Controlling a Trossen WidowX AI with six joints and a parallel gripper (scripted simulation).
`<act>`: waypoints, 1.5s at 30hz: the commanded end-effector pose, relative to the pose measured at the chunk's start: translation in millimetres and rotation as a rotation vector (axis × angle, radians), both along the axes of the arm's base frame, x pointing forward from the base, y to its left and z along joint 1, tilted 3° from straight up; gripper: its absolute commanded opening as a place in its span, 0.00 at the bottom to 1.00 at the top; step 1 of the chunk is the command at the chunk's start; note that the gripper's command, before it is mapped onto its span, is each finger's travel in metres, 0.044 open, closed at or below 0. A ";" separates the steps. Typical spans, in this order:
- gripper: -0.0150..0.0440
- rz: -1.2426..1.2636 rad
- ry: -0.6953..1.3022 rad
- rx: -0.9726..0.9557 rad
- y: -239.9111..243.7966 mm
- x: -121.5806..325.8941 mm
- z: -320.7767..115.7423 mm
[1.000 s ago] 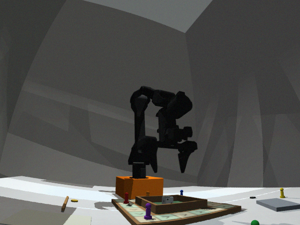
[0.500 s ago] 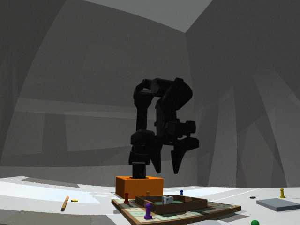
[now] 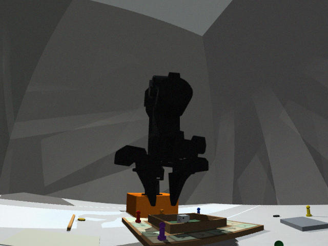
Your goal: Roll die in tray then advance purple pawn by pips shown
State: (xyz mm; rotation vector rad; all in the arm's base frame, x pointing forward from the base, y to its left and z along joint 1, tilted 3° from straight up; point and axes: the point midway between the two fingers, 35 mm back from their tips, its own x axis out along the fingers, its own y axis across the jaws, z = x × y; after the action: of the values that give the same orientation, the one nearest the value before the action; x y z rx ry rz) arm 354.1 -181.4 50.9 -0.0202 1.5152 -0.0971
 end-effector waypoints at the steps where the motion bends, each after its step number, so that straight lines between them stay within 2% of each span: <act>1: 0.59 0.006 0.007 0.006 -1.9 0.8 -15.4; 33: 0.59 0.006 0.007 0.006 -5.1 2.3 -56.4; 39: 0.33 0.006 0.007 0.006 -5.1 2.3 -56.4; 45: 0.26 0.006 0.007 0.006 -5.1 2.3 -56.4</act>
State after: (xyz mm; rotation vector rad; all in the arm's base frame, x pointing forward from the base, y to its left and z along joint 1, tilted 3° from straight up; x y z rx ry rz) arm 356.4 -186.9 -4.3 -0.0200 1.5225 -0.0928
